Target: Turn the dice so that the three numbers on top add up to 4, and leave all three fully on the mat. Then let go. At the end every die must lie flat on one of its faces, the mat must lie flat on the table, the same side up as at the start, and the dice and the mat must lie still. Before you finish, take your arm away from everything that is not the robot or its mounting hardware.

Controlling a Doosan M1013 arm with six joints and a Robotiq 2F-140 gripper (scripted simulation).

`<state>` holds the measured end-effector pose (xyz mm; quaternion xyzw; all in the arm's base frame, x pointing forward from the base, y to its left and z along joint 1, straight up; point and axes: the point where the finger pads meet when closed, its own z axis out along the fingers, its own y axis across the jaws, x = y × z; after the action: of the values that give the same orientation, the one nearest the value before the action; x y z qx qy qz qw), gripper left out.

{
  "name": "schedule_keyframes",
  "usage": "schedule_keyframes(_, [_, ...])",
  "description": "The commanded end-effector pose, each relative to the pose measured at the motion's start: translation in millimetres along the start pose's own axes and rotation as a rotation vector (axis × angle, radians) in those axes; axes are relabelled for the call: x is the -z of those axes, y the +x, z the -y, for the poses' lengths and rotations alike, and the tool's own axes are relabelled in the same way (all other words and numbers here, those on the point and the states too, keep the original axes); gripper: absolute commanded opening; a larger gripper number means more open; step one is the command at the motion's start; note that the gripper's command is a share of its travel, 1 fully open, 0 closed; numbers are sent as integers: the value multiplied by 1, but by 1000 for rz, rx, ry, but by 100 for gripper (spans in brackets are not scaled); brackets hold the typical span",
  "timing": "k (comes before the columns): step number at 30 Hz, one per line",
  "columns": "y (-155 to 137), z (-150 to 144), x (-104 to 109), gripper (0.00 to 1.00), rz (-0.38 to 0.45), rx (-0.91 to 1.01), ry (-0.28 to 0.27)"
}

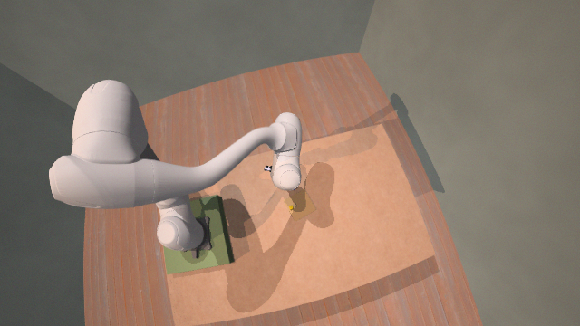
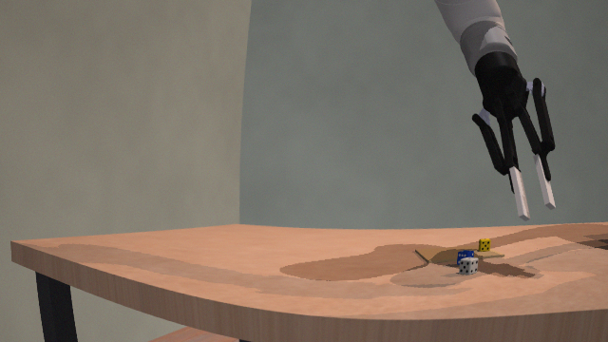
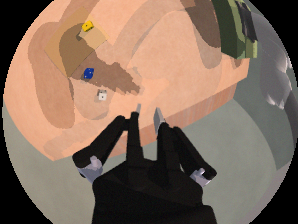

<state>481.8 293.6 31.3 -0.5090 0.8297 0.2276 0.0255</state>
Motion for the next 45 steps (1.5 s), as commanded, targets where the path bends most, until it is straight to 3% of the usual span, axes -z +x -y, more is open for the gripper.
schedule_keyframes(1, [-4,17,13,21,-142,-48,89])
schedule_keyframes(4, [-5,19,15,21,-150,-51,100])
schedule_keyframes(7, [-19,42,36,21,-220,-90,226])
schedule_keyframes(12, [-36,61,58,21,-254,-121,343])
schedule_keyframes(18, [-43,67,67,21,-260,-132,386])
schedule_keyframes(19, [-43,67,67,100,-260,-132,386])
schedule_keyframes(32, [-43,67,66,100,-256,-151,388])
schedule_keyframes(45, [-36,73,53,100,-159,-623,444])
